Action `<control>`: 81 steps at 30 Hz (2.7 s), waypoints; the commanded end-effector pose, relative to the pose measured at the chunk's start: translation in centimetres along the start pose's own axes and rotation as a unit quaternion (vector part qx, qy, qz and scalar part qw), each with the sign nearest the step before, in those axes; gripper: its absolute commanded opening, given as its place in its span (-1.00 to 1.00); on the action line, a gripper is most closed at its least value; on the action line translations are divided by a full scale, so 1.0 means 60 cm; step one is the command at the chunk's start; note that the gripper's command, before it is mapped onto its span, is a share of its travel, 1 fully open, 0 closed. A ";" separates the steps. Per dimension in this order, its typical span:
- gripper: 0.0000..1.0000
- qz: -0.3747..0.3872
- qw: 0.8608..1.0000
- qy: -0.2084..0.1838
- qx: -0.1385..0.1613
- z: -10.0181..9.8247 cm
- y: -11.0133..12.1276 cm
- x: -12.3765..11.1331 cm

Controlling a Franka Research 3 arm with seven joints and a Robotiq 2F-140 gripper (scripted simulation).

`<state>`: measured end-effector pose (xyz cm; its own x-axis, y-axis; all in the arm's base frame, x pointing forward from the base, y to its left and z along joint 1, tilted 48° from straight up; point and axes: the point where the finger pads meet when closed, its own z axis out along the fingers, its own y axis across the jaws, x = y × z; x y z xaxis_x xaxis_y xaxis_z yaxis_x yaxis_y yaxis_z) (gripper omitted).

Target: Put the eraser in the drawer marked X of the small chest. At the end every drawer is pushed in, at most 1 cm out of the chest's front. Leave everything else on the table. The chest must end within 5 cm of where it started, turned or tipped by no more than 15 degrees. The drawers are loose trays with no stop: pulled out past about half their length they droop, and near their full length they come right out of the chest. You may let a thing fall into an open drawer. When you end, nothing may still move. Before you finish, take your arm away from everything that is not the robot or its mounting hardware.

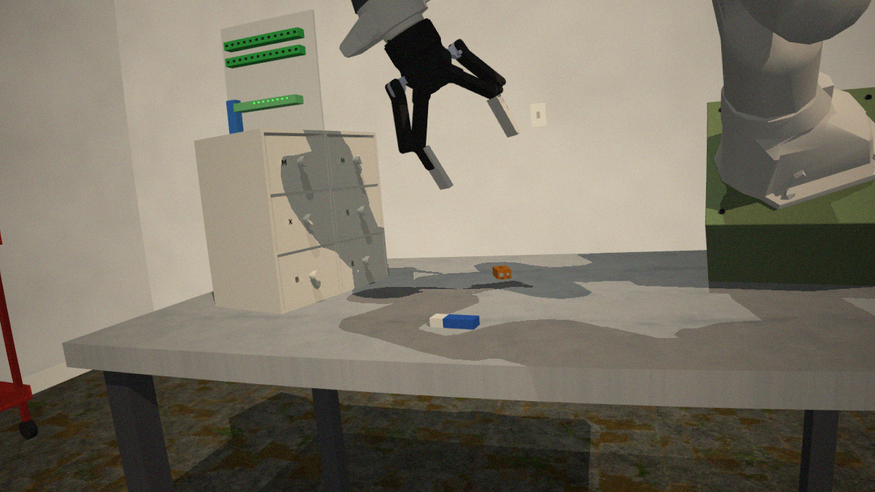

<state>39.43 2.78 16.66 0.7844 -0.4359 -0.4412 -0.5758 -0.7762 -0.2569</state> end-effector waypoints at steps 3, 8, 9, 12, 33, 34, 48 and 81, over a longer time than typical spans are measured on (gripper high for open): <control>1.00 -0.080 0.996 0.004 0.045 -0.016 -0.031 0.006; 1.00 -0.107 0.991 0.014 0.078 -0.032 -0.056 0.011; 1.00 -0.107 0.991 0.014 0.078 -0.032 -0.056 0.011; 1.00 -0.131 0.985 0.026 0.108 -0.050 -0.077 0.016; 1.00 -0.221 0.947 0.091 0.212 -0.132 -0.153 0.040; 1.00 -0.228 0.943 0.097 0.220 -0.140 -0.158 0.042; 1.00 -0.241 0.936 0.110 0.234 -0.154 -0.168 0.045; 1.00 -0.239 0.937 0.109 0.232 -0.153 -0.167 0.045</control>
<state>49.44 5.19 25.95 0.9774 -0.2114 -0.0071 -0.1453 -0.6468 -0.7487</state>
